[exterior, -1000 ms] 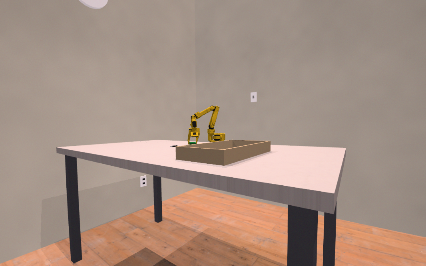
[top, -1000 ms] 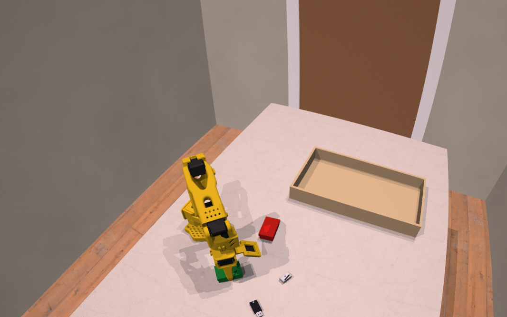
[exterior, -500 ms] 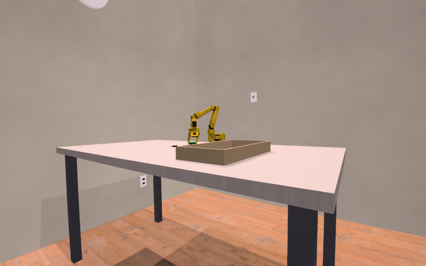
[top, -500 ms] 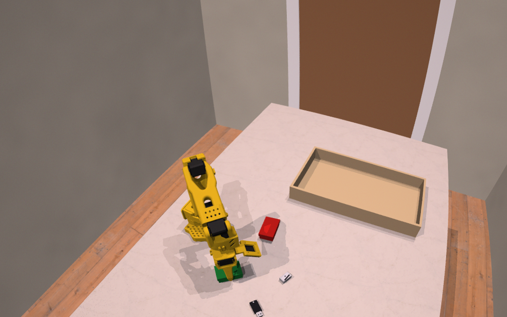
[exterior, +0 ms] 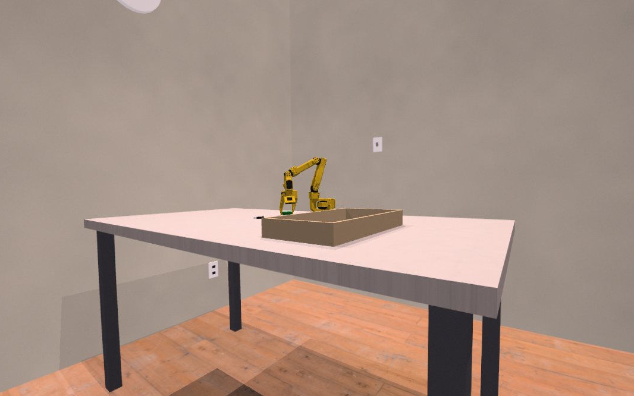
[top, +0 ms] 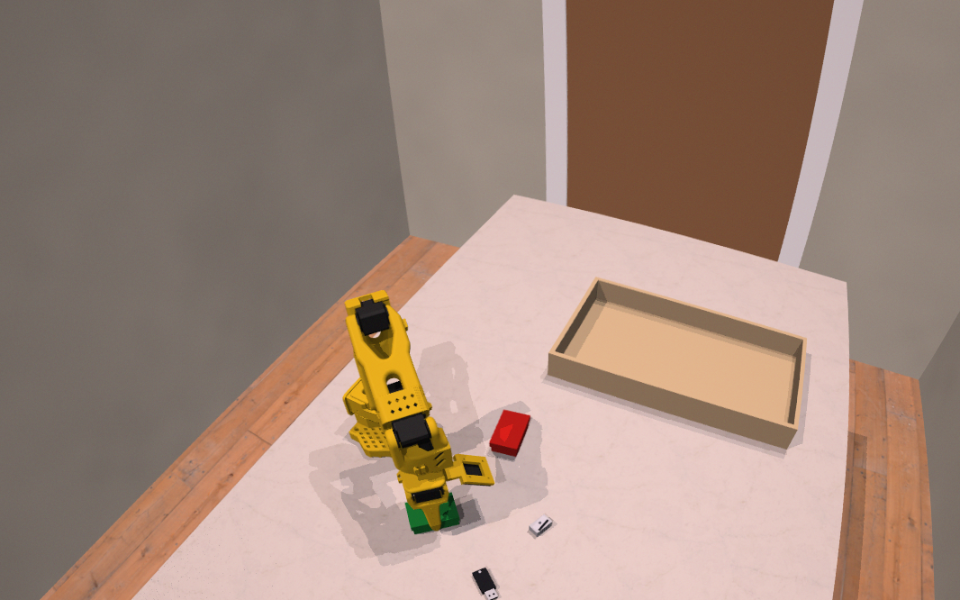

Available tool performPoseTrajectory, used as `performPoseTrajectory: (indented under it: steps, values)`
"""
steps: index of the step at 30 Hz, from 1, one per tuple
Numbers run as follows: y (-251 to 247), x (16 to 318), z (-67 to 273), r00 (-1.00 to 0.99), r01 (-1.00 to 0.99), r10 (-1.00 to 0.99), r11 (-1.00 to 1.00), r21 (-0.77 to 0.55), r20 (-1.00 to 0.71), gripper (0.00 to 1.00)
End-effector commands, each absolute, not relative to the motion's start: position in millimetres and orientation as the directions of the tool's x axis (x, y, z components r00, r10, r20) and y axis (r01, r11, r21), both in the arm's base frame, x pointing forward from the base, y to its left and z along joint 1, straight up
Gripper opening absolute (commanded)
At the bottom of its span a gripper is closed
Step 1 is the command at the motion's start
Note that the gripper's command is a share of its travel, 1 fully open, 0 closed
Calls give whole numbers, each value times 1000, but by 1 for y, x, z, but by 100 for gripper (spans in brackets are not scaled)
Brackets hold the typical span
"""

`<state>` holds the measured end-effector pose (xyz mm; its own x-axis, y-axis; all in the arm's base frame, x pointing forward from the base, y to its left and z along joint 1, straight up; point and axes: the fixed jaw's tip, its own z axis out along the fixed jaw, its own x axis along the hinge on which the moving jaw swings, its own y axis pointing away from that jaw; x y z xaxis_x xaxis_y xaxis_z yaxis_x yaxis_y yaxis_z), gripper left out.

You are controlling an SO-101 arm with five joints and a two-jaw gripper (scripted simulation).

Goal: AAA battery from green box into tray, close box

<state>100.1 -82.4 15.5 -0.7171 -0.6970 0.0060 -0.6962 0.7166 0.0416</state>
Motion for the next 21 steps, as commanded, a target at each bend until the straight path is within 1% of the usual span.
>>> performPoseTrajectory:
  steps: [1, 7, 21]
  values:
    - [-88, 106, 24, -718, -696, -696, 718, 0, 0, 22]
    - [-88, 106, 29, -718, -696, -696, 718, 0, 0, 22]
    - [-88, 105, 56, -718, -696, -696, 718, 0, 0, 22]
